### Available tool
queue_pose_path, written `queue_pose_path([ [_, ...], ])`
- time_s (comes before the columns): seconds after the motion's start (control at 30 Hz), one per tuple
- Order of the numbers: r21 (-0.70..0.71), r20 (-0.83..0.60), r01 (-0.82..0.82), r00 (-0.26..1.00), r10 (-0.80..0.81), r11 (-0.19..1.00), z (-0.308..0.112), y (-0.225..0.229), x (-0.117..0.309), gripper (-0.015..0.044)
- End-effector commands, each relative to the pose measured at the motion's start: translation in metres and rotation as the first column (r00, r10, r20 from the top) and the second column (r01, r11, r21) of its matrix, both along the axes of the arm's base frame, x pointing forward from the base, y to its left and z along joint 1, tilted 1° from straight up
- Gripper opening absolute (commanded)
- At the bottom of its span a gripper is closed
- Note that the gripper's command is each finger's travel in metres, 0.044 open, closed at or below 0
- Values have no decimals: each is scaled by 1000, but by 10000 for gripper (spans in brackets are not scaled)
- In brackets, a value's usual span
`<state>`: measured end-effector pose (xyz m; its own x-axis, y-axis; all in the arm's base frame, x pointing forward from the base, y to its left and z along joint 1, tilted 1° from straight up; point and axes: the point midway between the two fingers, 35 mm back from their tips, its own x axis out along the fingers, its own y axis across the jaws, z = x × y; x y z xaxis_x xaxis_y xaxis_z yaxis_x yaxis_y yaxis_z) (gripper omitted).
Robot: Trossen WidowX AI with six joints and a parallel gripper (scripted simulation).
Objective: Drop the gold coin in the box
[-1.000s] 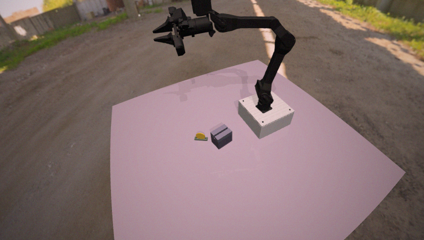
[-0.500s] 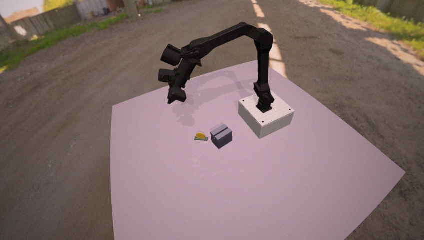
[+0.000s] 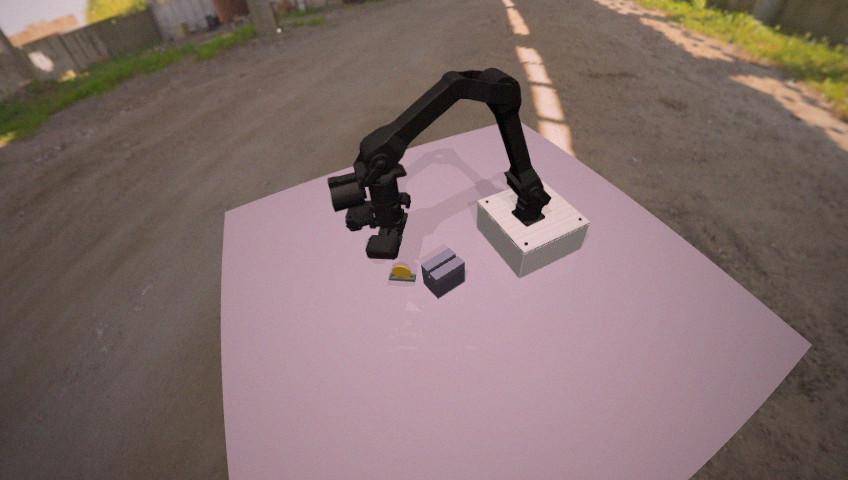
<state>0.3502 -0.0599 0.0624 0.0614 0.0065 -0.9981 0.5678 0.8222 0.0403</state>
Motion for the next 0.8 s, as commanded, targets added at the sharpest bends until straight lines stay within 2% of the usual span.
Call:
queue_pose_path([
  [0.0, -2, -22, 21, 1000, -21, 1000, -2, -4, -4, 161],
  [0.17, -2, -22, 21, 1000, -21, 1000, -37, -4, -3, 161],
  [0.77, -2, -22, 21, 1000, -21, 1000, -62, -6, -2, 161],
])
